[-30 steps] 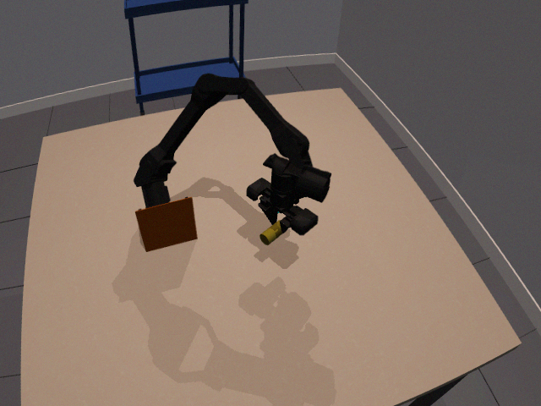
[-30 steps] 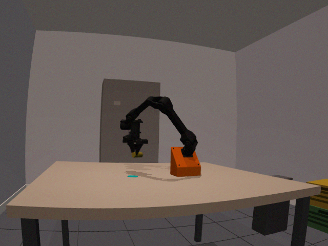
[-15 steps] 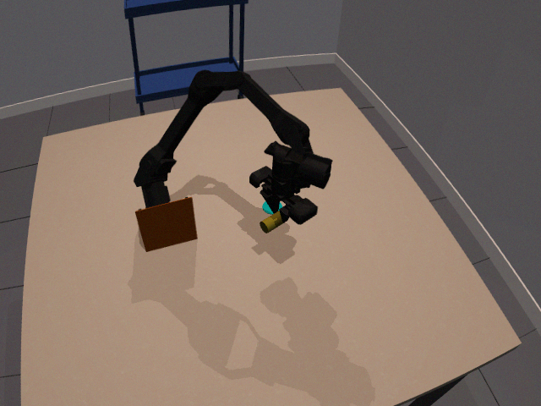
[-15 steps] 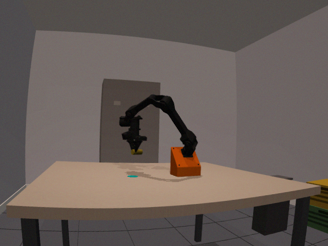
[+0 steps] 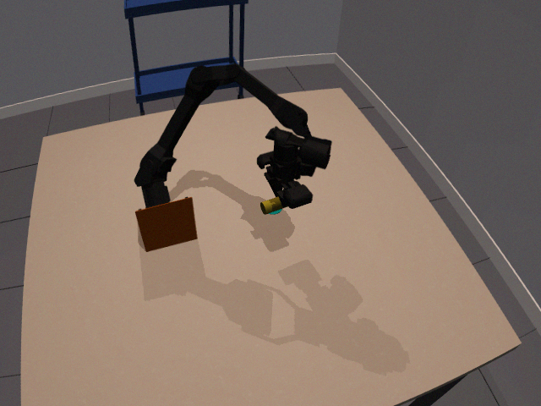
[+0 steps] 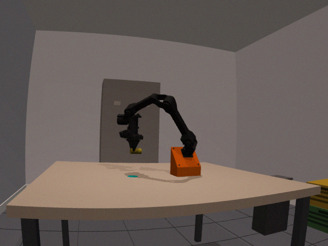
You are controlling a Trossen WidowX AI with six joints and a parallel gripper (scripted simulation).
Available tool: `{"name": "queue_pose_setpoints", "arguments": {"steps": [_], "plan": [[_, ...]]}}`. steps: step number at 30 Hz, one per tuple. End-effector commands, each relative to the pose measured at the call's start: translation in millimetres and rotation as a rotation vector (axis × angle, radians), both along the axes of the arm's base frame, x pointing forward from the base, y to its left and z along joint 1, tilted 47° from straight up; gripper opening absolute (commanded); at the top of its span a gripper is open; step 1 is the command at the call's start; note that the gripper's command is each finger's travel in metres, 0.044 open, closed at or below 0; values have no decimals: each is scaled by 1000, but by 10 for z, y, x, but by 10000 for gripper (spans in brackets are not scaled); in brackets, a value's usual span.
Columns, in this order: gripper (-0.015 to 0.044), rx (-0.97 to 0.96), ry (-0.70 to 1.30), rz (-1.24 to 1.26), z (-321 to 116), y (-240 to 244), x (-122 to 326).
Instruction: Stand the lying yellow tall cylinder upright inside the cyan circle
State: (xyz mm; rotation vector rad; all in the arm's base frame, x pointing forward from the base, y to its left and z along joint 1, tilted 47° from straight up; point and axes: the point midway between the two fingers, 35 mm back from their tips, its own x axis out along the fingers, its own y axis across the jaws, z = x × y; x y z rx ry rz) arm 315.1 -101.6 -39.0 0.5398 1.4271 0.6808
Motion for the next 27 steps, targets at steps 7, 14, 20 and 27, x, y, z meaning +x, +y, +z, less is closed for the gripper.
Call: {"name": "queue_pose_setpoints", "arguments": {"steps": [7, 14, 20, 27], "plan": [[105, 6, 115, -121, 262, 183, 104], [105, 10, 195, -200, 433, 322, 160], [105, 15, 264, -266, 579, 447, 198], [105, 22, 346, -343, 749, 597, 228]]}}
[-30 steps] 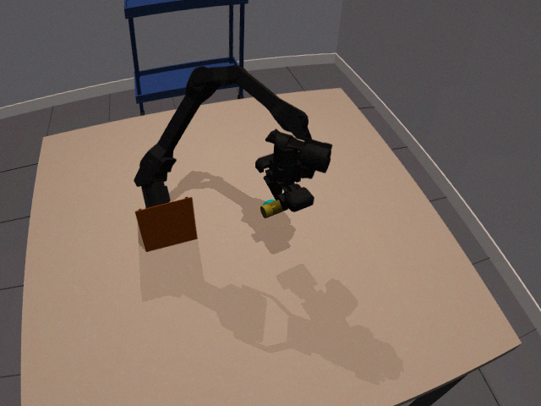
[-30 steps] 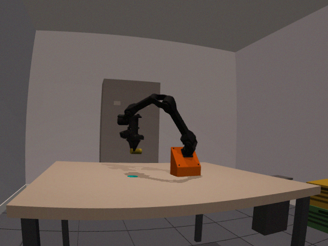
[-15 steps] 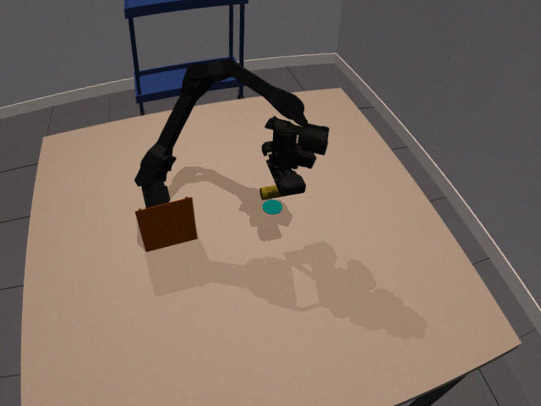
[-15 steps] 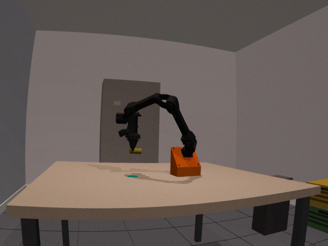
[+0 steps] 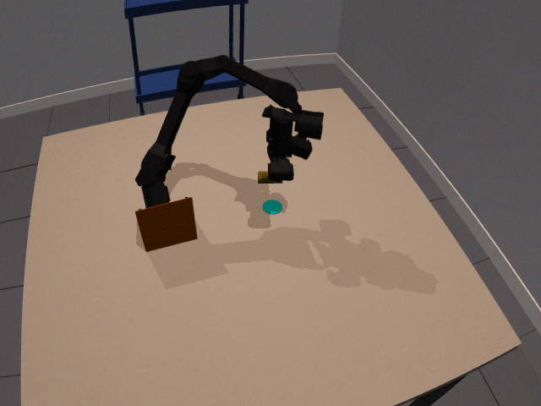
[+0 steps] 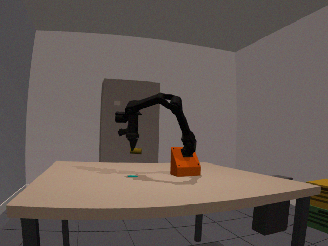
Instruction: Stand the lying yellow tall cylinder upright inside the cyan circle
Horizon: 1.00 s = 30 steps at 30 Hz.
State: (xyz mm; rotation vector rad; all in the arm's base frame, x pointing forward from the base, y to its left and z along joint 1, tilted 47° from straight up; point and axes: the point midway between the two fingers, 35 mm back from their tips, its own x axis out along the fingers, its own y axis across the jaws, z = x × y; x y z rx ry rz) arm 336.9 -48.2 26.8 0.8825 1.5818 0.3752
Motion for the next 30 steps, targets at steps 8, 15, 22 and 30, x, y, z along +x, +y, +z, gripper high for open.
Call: {"name": "queue_pose_setpoints", "arguments": {"steps": [8, 15, 22, 30], "plan": [[105, 11, 88, -89, 200, 162, 22], [105, -16, 82, -86, 149, 173, 19], [105, -58, 72, -84, 73, 189, 14], [105, -105, 58, -84, -10, 204, 12]]}}
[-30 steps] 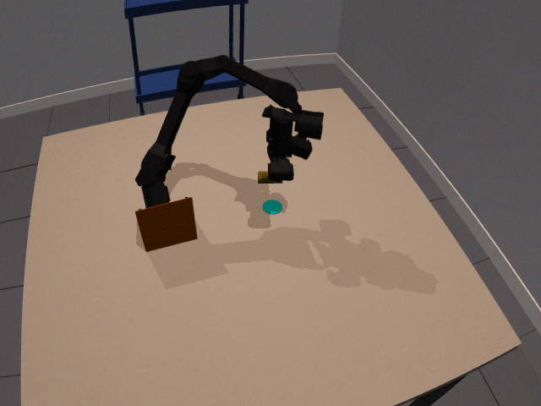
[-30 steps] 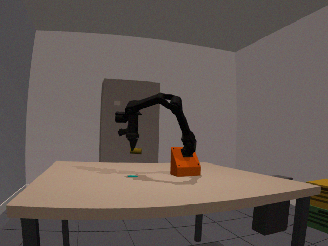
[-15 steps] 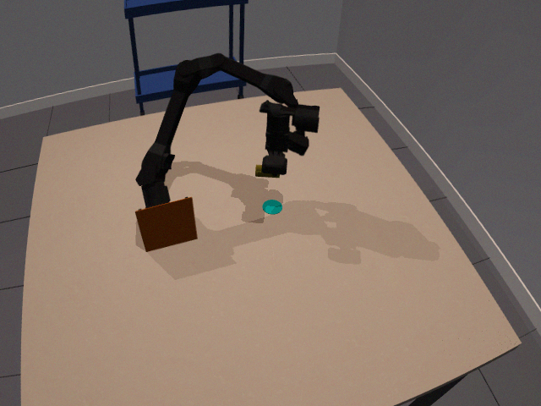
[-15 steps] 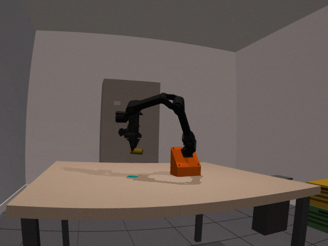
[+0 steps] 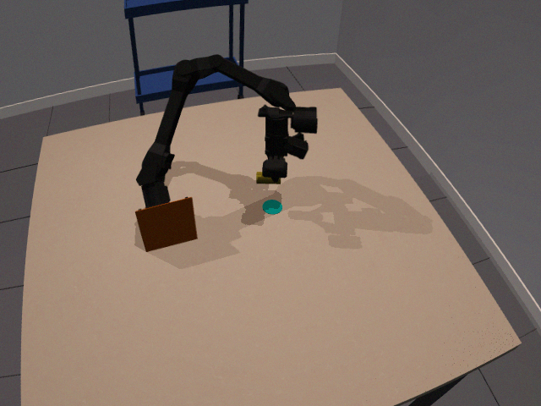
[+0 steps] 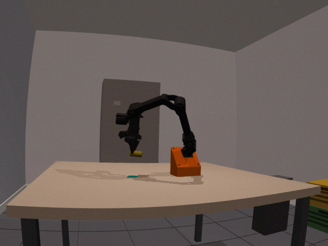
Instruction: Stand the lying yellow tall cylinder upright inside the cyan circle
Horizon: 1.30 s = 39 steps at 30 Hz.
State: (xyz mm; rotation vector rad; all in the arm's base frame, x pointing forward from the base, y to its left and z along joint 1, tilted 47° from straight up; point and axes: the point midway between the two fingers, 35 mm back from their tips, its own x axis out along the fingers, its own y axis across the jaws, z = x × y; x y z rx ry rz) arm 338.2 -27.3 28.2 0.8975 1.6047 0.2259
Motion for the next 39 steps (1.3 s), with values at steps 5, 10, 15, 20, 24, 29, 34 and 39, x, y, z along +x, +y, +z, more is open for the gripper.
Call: {"name": "queue_pose_setpoints", "arguments": {"steps": [5, 10, 15, 20, 24, 29, 34, 39], "plan": [[105, -53, -13, -4, -73, 4, 0], [105, -82, -22, -5, -121, 12, 1], [105, -111, -32, -7, -166, 19, 3], [105, -140, -42, -10, -209, 26, 6], [105, -163, -51, -14, -242, 31, 9], [105, -191, -63, -19, -282, 37, 13], [105, -219, -75, -24, -319, 42, 18], [105, -246, -88, -31, -353, 47, 24]]}}
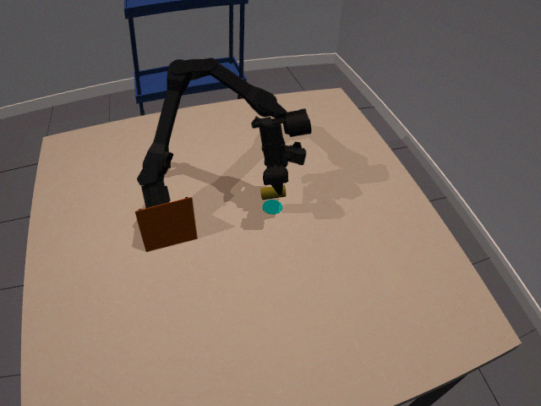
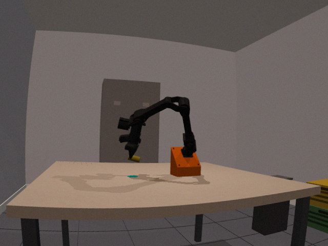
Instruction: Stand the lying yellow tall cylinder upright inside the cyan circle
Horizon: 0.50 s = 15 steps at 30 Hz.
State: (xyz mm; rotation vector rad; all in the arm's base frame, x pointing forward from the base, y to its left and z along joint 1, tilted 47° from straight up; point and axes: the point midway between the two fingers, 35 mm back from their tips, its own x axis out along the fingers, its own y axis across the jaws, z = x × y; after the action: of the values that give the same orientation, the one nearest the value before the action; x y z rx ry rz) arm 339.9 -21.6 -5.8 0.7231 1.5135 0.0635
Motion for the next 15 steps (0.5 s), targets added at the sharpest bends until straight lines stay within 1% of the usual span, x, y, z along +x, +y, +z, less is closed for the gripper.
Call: {"name": "queue_pose_setpoints", "arguments": {"steps": [1, 15], "plan": [[105, -27, -13, -12, -20, -9, 8], [105, -100, -56, -35, -102, 3, 26]]}}
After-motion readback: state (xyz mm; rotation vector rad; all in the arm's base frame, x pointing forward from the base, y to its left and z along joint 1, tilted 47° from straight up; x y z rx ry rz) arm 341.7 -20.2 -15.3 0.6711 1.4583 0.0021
